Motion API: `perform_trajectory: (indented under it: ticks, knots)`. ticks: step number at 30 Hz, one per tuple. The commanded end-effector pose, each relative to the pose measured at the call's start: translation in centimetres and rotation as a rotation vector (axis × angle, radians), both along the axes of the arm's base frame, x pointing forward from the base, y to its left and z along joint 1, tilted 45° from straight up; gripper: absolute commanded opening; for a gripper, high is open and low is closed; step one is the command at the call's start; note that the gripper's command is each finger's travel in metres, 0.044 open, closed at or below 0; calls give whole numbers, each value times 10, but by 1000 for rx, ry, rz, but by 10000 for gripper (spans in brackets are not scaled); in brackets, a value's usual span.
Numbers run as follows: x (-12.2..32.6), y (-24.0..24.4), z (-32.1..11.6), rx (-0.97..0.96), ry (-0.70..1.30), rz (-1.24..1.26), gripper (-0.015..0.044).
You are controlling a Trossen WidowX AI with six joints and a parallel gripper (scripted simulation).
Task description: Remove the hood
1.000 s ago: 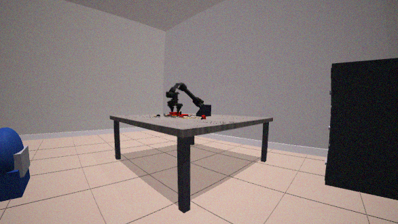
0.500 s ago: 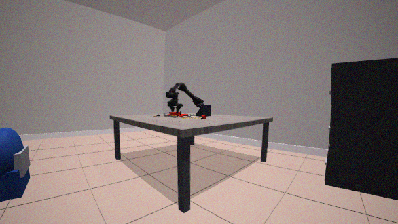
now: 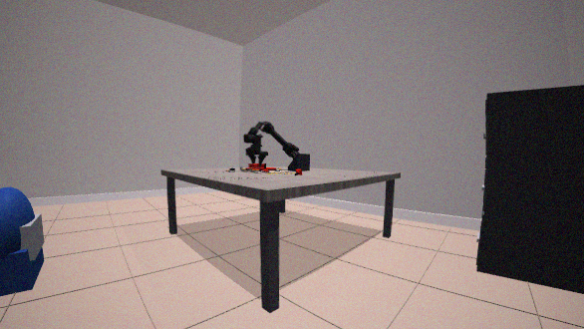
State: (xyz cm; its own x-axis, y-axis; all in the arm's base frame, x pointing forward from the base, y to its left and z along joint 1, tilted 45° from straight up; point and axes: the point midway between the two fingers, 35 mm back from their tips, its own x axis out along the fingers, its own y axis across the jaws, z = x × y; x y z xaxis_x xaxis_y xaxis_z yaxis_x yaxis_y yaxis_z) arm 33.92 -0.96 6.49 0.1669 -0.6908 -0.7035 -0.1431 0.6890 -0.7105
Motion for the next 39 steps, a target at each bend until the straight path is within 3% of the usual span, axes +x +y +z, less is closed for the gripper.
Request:
perform_trajectory:
  ticks: [1,39]
  knots:
    - [0,2,2,3,-5,-3,0]
    - [-8,38,37,5,-3,-2,0]
